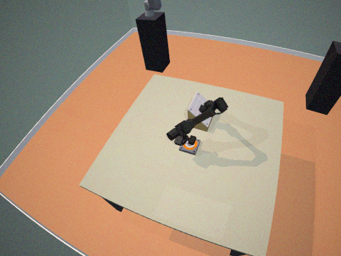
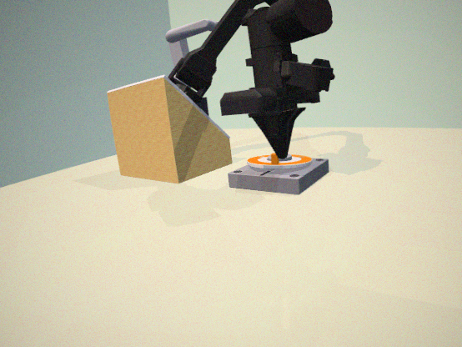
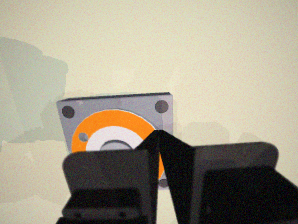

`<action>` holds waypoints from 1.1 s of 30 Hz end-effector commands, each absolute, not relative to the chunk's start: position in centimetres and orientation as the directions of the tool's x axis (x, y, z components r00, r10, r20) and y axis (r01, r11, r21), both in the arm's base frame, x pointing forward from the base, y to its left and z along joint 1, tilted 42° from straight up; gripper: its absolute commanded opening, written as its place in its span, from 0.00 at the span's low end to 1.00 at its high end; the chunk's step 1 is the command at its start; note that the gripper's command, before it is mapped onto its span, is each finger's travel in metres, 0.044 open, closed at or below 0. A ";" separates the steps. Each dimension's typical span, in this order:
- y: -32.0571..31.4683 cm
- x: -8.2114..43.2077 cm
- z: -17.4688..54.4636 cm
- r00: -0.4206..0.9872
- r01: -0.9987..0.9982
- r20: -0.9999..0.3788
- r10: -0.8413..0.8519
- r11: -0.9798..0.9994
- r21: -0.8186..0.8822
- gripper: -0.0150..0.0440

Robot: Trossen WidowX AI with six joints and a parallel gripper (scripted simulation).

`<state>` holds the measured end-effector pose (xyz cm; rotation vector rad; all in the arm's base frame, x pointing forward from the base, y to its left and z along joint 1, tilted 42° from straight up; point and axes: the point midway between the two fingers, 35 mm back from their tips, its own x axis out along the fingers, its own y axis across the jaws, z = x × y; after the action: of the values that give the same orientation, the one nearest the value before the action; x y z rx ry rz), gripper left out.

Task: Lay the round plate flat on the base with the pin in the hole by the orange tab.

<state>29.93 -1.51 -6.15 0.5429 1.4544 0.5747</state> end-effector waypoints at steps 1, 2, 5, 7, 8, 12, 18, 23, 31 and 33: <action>-1.5 29.2 -6.4 0.020 -0.031 -0.753 0.658 0.753 0.657 0.25; -1.5 29.1 -6.5 0.020 -0.031 -0.753 0.657 0.753 0.657 0.25; -1.6 28.9 -6.5 0.020 -0.031 -0.753 0.657 0.754 0.657 0.25; -1.7 28.8 -6.6 0.020 -0.031 -0.753 0.657 0.754 0.657 0.25; -1.7 28.7 -6.6 0.020 -0.031 -0.753 0.657 0.754 0.657 0.25; -1.8 28.4 -6.7 0.020 -0.031 -0.753 0.657 0.754 0.657 0.25; -1.9 28.2 -6.8 0.019 -0.031 -0.754 0.657 0.754 0.656 0.25; -3.6 28.3 -4.8 0.019 -0.030 -0.755 0.656 0.755 0.655 0.25; -3.9 28.0 -4.3 0.020 -0.023 -0.751 0.660 0.751 0.659 0.25; -3.9 28.0 -4.3 0.020 -0.023 -0.751 0.660 0.751 0.659 0.25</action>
<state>28.05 -4.11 -4.23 0.5444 1.4632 0.5723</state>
